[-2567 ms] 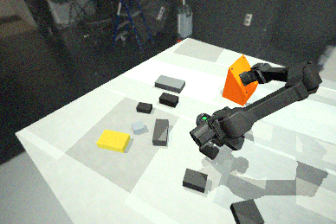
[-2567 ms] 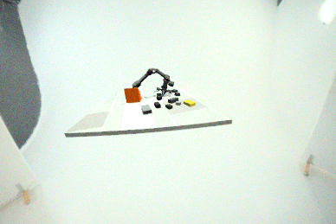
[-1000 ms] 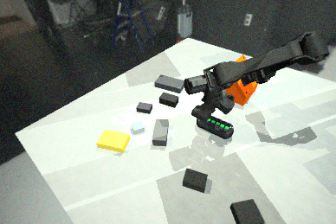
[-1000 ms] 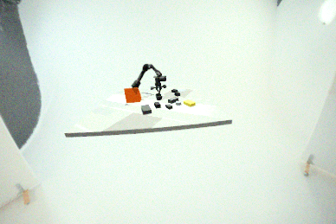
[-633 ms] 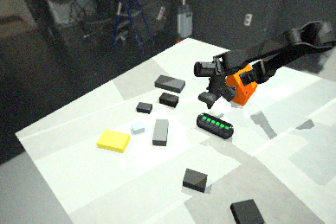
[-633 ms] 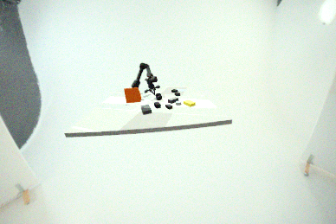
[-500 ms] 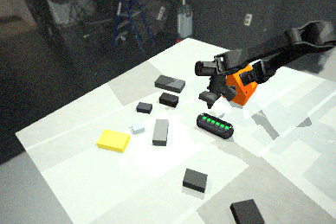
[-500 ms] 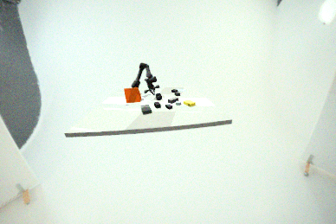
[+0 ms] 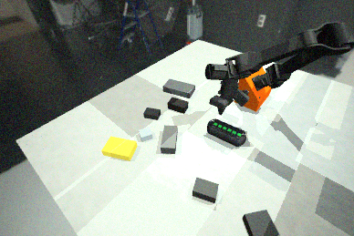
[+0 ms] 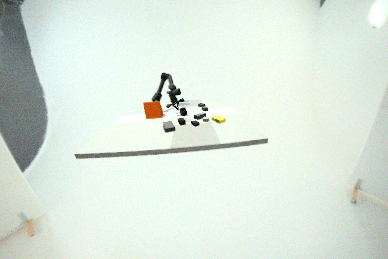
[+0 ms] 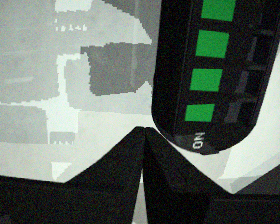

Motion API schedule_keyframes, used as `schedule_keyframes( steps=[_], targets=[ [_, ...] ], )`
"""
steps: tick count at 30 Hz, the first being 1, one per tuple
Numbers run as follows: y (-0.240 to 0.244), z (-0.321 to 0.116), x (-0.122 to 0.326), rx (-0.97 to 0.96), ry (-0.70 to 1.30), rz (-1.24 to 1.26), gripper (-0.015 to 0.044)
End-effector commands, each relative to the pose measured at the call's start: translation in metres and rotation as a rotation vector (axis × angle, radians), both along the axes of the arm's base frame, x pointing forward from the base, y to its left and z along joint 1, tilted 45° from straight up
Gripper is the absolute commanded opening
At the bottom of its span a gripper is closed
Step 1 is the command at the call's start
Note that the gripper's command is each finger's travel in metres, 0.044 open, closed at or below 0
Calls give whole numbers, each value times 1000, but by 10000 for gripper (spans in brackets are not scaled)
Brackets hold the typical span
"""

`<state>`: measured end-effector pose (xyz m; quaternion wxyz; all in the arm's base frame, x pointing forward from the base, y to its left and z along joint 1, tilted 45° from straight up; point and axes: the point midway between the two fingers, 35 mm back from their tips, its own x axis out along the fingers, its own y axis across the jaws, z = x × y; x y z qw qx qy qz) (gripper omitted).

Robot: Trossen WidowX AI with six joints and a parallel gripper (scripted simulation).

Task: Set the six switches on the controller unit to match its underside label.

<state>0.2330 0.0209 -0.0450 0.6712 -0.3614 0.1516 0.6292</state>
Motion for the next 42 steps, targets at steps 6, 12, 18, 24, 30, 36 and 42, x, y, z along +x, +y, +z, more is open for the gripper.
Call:
schedule_keyframes(
  steps=[6, 12, 18, 24, 30, 36, 42],
  targets=[
    [1, 1, 0, 6, -6, 3, 0],
    [-1, 0, 3, 3, 10, 9, 53],
    [-7, 7, 29, 35, 95, 93, 210],
    [-11, 17, 53, 73, 174, 187, 367],
    [-13, 25, 64, 99, 216, 243, 440],
    [-10, 22, 64, 99, 216, 243, 440],
    [-3, 15, 64, 98, 215, 243, 440]
  ],
)
